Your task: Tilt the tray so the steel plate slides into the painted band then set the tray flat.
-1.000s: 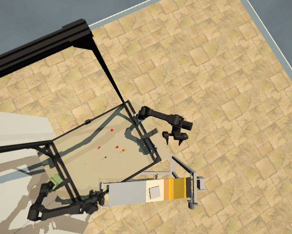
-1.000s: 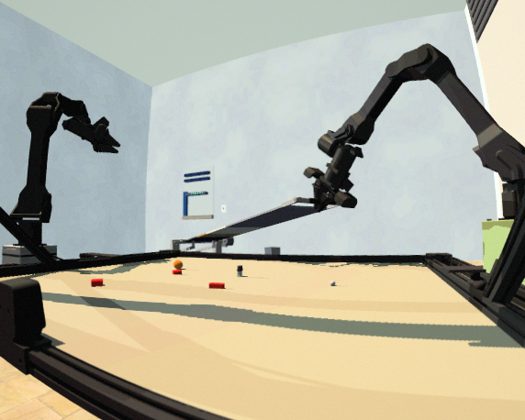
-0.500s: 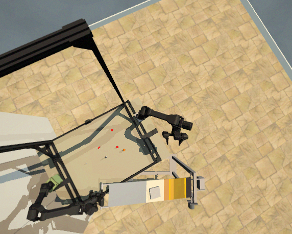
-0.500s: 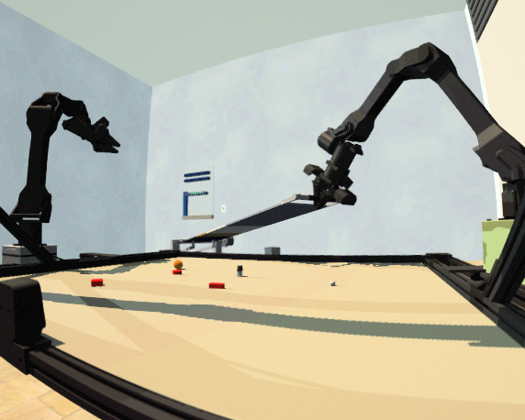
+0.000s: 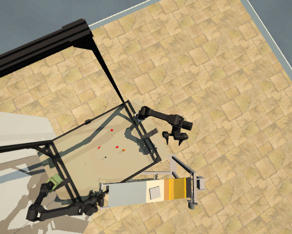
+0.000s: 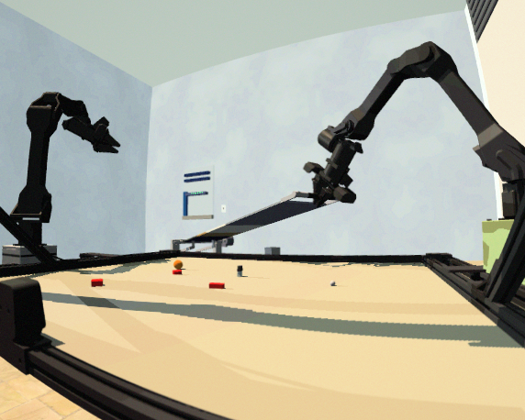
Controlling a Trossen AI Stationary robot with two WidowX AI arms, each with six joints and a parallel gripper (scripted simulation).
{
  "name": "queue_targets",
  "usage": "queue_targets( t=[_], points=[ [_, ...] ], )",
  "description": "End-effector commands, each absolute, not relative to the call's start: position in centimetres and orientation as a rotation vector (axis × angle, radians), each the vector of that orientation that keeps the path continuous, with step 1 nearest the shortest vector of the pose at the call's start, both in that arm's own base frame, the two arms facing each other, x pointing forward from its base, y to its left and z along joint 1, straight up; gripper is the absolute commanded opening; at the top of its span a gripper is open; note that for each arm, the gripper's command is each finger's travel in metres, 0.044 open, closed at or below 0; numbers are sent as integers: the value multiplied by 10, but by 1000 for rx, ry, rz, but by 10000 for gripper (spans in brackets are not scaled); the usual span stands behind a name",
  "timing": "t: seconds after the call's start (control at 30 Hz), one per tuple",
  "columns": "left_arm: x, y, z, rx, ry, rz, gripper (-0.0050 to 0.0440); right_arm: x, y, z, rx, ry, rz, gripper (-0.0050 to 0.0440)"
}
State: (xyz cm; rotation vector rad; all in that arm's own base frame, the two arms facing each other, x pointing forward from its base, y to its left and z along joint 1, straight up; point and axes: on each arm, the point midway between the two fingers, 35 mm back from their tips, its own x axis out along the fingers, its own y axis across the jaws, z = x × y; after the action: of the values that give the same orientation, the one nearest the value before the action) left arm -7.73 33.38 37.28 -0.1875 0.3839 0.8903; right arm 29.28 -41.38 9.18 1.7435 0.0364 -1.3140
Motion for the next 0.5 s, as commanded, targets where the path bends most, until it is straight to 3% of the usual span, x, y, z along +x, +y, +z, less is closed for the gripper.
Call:
queue_targets(
  t=[0.0, 0.47],
  points=[
    [-77, 334, 374, -185, 382, 889, 440, 298, -421, 129, 1721, -44, -1252, 0],
    [-77, 334, 374, -185, 382, 889, 440, 299, -422, 134, 1718, -53, -1245, 0]
  ],
)
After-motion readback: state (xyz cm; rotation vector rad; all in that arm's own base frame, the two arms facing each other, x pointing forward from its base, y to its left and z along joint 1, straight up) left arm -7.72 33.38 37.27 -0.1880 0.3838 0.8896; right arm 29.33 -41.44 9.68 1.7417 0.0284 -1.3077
